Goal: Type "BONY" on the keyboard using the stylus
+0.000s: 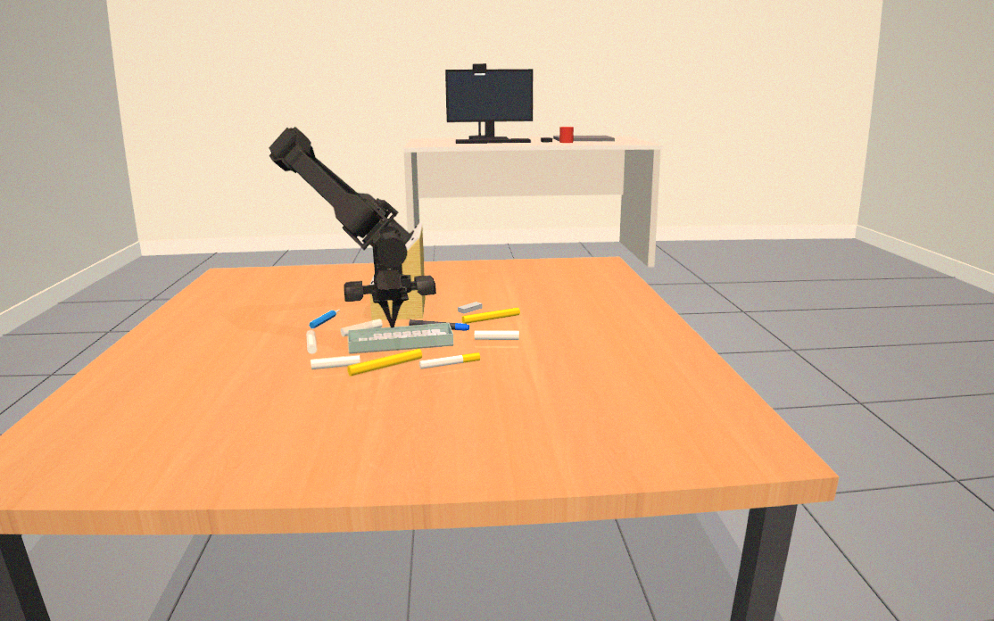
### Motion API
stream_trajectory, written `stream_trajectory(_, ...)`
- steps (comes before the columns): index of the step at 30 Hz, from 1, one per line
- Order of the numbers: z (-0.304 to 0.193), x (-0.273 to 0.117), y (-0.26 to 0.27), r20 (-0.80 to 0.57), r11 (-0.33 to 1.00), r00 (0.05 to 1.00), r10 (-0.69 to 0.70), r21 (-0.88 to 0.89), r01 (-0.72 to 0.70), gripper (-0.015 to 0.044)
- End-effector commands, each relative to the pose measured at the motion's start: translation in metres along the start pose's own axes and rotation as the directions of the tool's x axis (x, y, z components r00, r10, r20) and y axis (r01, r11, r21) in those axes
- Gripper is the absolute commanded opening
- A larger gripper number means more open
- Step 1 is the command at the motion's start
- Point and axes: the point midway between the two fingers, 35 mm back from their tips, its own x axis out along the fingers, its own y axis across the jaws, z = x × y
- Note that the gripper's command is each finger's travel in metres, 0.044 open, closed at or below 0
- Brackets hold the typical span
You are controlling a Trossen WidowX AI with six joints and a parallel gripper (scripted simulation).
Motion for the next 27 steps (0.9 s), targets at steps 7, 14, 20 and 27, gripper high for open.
stream_trajectory(7,-0.001,-0.002,-0.055,0.006,1.000,1.000,-0.013,0.017,0.013,0.0000)
stream_trajectory(14,-0.003,-0.002,-0.054,0.006,1.000,1.000,-0.013,0.016,0.012,0.0000)
stream_trajectory(20,-0.035,-0.001,-0.025,0.005,1.000,1.000,-0.012,0.015,0.012,0.0000)
stream_trajectory(27,-0.035,-0.001,-0.025,0.005,1.000,1.000,-0.012,0.015,0.012,0.0000)
